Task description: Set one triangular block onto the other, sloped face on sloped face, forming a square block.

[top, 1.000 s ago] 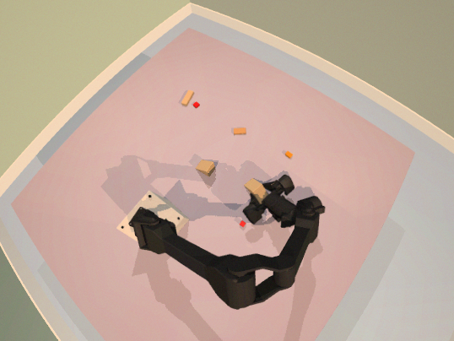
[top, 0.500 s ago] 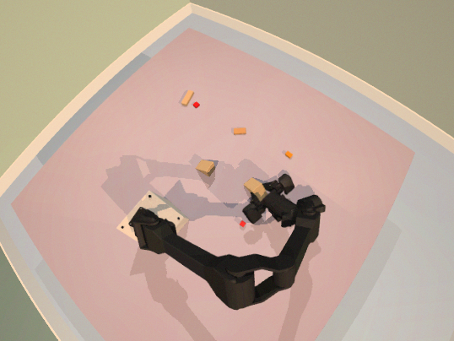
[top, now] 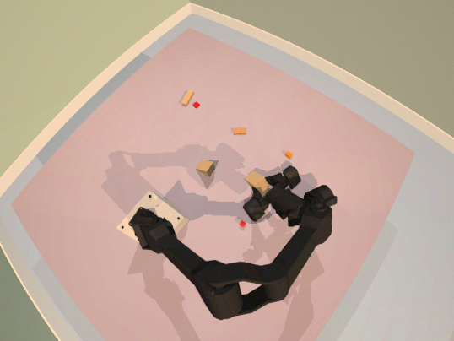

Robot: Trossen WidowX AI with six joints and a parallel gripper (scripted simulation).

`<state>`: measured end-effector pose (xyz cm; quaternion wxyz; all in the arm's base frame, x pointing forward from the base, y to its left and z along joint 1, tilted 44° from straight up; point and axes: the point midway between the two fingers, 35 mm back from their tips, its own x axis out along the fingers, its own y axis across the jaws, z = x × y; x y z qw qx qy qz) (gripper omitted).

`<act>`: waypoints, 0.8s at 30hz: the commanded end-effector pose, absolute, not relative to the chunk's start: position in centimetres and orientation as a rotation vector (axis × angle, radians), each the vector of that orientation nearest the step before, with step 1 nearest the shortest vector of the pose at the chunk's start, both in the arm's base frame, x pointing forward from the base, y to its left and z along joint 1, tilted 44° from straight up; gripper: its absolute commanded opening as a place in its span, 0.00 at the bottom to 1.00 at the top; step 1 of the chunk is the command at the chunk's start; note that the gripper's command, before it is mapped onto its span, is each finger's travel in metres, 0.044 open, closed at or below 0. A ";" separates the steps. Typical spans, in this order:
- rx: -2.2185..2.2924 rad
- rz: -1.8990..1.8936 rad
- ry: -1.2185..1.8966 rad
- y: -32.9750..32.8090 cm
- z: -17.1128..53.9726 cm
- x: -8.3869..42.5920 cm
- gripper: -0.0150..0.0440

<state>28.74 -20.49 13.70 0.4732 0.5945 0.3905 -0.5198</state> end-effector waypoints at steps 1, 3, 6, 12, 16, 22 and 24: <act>1.457 -1.271 0.945 -19.3 15.2 28.8 0.25; 1.457 -1.271 0.945 -19.0 15.4 28.8 0.25; 1.457 -1.271 0.945 -19.0 15.4 28.8 0.25; 1.297 -1.347 0.936 -18.8 14.1 28.7 0.25; 1.155 -1.408 0.908 -18.6 13.6 28.8 0.25; 0.943 -1.476 0.843 -18.2 13.3 28.9 0.25; 0.874 -1.493 0.815 -18.0 13.3 29.0 0.25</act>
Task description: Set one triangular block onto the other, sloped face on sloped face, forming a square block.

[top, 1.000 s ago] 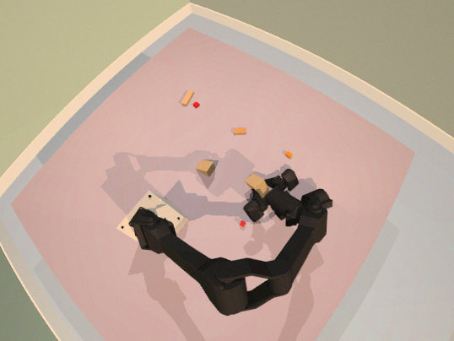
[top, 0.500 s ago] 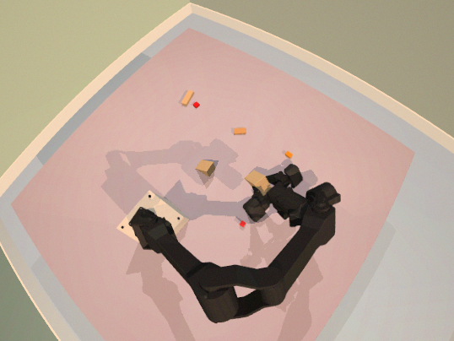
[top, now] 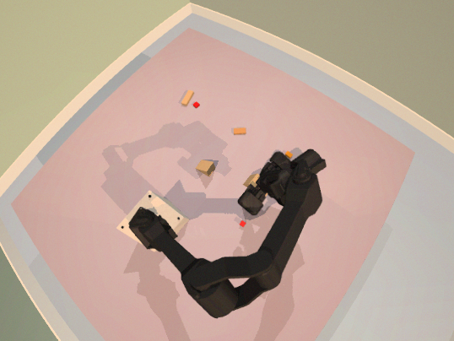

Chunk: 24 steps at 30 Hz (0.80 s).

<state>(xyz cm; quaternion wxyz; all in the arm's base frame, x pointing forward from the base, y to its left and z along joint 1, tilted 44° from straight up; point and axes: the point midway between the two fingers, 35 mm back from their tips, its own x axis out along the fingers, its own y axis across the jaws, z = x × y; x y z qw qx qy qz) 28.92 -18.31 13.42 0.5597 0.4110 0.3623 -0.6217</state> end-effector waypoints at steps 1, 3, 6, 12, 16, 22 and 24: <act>0.839 -1.501 0.800 -17.9 13.4 29.0 0.25; 0.770 -1.513 0.768 -17.7 13.5 29.1 0.25; 0.670 -1.526 0.715 -17.4 13.8 29.4 0.25; 0.588 -1.533 0.667 -17.0 14.1 29.6 0.25; 0.590 -1.531 0.669 -16.8 13.9 29.7 0.25; 0.607 -1.517 0.682 -14.6 12.4 30.6 0.25; 0.612 -1.513 0.686 -13.8 11.9 30.9 0.25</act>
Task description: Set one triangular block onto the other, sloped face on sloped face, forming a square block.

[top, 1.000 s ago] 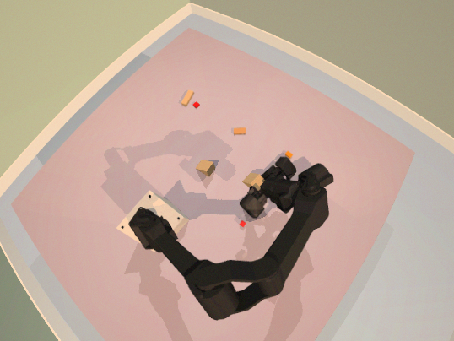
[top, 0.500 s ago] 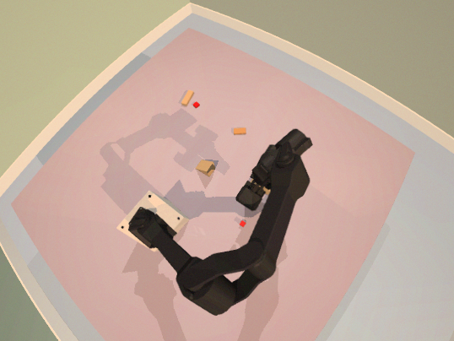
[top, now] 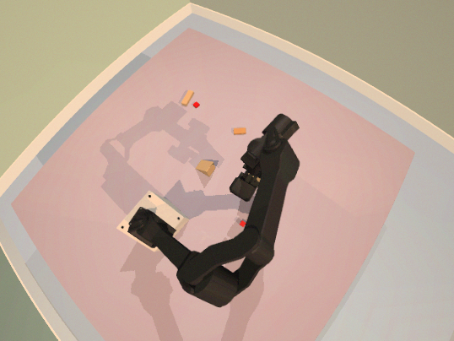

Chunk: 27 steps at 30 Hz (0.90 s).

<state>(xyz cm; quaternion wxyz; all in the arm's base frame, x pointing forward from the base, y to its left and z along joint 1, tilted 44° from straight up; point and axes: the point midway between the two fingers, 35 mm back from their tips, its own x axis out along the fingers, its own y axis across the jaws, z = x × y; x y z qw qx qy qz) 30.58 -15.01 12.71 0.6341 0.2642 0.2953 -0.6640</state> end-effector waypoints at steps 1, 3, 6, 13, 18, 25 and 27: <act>0.614 -1.511 0.688 -13.5 11.6 31.0 0.25; 0.619 -1.508 0.693 -12.7 11.1 31.2 0.25; 0.625 -1.503 0.699 -11.4 10.3 31.5 0.25; 0.636 -1.496 0.713 -8.6 8.5 31.9 0.25; 0.640 -1.494 0.720 -6.5 7.2 31.9 0.25; 0.642 -1.495 0.727 -3.6 5.5 31.6 0.25; 0.642 -1.496 0.728 -2.8 5.0 31.5 0.25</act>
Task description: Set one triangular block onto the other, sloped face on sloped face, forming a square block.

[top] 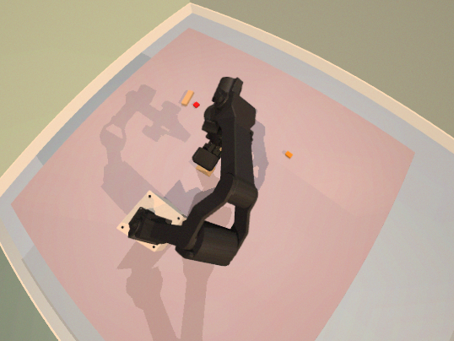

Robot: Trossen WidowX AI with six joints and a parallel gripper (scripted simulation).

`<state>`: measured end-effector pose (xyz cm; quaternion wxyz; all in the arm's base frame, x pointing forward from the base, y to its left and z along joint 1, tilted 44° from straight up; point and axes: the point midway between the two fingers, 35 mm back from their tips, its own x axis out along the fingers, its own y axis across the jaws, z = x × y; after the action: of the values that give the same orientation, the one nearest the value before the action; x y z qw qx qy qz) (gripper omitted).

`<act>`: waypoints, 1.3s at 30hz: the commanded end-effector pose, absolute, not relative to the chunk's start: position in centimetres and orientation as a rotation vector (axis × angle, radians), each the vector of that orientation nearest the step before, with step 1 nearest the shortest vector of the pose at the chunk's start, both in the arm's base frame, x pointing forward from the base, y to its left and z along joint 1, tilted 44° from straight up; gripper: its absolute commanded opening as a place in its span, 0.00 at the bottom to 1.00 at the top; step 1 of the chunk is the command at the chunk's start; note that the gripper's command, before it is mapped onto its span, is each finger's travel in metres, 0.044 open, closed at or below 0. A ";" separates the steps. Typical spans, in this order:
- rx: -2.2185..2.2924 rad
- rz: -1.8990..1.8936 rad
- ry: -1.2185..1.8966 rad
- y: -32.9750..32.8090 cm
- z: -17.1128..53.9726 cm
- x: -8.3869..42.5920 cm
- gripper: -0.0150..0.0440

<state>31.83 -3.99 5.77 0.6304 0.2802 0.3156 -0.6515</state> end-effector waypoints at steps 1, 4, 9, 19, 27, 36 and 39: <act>0.641 -1.497 0.728 -2.4 4.8 31.4 0.25; 0.637 -1.497 0.731 -1.1 4.0 31.1 0.25; 0.617 -1.491 0.743 0.9 2.8 30.4 0.25; 0.602 -1.508 0.721 4.6 0.5 28.4 0.25; 0.599 -1.529 0.683 6.8 -0.9 26.8 0.25; 0.601 -1.527 0.685 4.0 -2.3 26.9 0.25; 0.600 -1.527 0.684 2.7 -2.9 26.9 0.25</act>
<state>27.04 3.88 -2.37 0.6281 0.2656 0.2981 -0.6679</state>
